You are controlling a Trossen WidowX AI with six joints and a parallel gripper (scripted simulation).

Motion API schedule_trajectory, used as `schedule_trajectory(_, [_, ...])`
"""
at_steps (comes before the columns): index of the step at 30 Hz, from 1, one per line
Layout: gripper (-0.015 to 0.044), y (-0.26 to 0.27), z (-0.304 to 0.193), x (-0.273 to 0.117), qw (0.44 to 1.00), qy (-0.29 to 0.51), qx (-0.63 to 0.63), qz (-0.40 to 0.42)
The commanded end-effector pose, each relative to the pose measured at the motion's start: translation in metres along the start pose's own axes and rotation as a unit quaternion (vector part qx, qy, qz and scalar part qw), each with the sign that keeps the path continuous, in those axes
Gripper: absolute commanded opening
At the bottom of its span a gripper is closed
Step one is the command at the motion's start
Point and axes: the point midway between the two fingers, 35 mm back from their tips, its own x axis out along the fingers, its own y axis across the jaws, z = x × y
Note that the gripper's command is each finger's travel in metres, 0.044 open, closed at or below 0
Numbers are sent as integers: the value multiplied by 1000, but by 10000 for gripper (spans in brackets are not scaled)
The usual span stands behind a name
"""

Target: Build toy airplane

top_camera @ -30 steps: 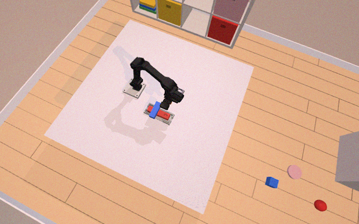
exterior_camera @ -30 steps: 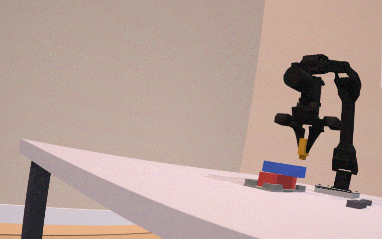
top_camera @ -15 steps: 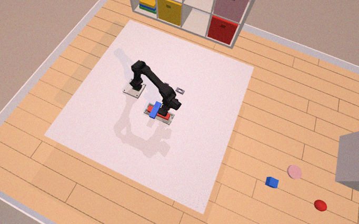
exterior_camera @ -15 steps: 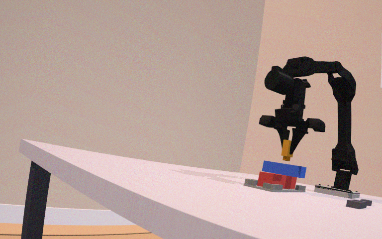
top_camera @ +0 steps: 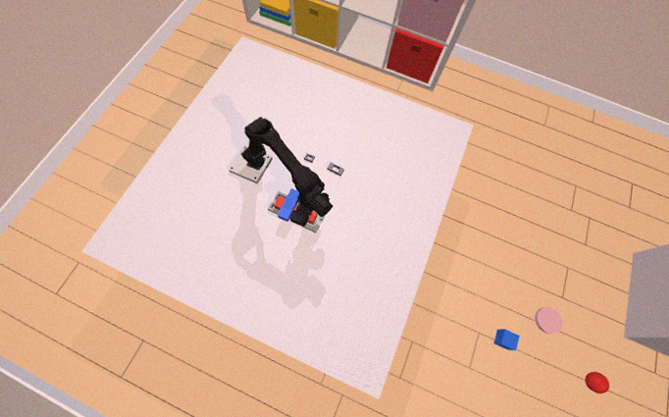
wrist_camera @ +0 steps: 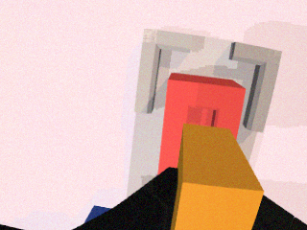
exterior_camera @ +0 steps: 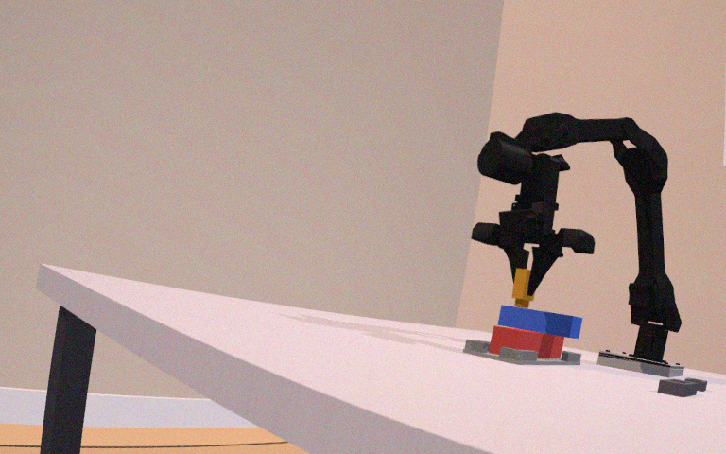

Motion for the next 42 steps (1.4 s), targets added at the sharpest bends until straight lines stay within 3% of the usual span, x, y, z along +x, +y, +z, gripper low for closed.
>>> schedule_trajectory(1, [65,-3,1,-1,1000,-3,-3,-3])
schedule_trajectory(22, [65,-4,2,-1,1000,-3,-3,-3])
schedule_trajectory(42, [65,-4,3,30,1000,-3,-3,-3])
